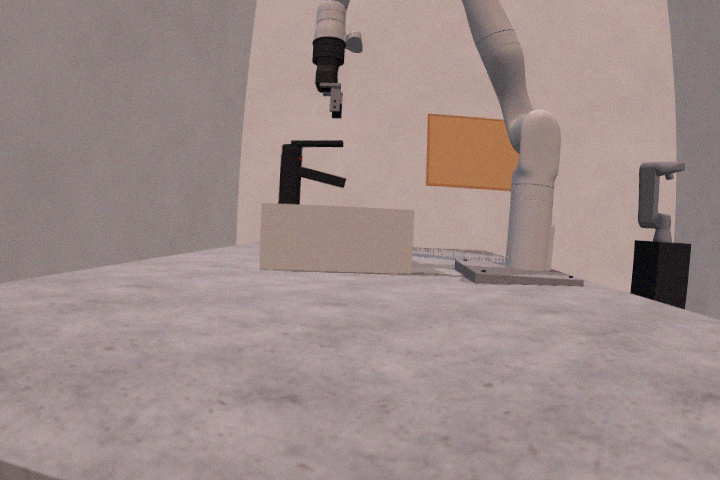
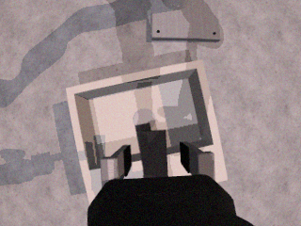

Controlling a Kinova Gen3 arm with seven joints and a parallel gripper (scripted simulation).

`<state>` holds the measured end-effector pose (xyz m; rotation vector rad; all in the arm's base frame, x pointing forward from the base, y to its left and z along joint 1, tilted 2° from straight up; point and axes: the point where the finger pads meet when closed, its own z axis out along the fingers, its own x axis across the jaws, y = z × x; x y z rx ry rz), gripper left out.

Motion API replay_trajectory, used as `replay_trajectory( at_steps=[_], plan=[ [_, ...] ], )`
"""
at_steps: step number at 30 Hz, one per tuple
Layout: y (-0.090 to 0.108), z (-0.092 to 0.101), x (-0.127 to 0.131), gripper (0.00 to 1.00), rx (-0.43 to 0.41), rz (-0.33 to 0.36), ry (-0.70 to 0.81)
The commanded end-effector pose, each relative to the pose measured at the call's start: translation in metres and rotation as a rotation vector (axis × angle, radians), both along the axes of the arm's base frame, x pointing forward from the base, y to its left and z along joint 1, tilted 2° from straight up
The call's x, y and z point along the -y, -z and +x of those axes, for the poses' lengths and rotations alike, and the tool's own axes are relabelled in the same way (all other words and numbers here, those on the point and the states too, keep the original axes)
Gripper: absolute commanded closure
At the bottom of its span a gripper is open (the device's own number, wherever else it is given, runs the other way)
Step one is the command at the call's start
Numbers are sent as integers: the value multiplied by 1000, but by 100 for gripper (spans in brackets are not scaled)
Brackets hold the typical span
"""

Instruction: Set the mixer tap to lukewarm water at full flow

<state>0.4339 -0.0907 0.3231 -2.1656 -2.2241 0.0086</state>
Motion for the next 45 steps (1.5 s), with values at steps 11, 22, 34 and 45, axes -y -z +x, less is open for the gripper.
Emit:
replay_trajectory(
  at_steps=[11,22,34,45],
  plan=[
    [2,0,0,0,2,0,0],
    [10,0,0,0,2,0,1],
    [26,0,0,0,2,0,1],
    [43,0,-1,0,2,0,1]
  ],
)
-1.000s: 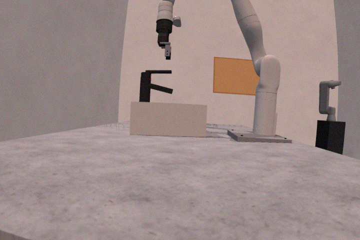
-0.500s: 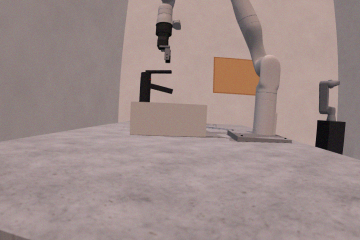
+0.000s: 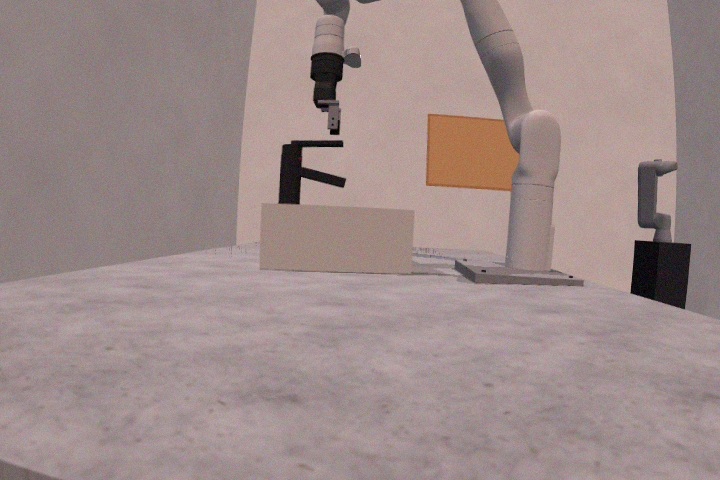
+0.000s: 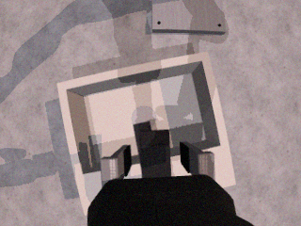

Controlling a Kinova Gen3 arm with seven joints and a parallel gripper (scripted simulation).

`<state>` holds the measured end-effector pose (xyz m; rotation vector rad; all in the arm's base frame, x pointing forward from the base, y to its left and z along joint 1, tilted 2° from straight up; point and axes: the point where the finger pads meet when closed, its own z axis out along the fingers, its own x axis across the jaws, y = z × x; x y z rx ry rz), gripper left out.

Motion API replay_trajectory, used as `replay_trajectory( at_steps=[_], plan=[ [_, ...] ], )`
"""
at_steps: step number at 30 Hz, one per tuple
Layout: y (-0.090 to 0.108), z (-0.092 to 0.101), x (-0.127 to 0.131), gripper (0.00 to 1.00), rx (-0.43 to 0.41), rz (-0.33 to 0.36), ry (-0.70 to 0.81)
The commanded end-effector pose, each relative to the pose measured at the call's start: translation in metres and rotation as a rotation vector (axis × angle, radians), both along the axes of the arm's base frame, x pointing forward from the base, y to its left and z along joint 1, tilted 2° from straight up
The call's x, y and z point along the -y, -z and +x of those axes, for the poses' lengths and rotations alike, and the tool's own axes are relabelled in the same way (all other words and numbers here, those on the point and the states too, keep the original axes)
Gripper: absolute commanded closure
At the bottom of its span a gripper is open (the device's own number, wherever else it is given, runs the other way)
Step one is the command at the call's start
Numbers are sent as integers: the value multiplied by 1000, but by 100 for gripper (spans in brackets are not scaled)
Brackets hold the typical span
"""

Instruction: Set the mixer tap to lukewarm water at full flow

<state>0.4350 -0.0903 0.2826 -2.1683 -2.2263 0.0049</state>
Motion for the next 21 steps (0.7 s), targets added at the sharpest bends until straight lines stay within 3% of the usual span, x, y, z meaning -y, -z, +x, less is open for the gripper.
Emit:
replay_trajectory(
  at_steps=[1,21],
  plan=[
    [2,-1,0,0,-2,0,0],
    [12,-1,0,0,-2,0,0]
  ],
)
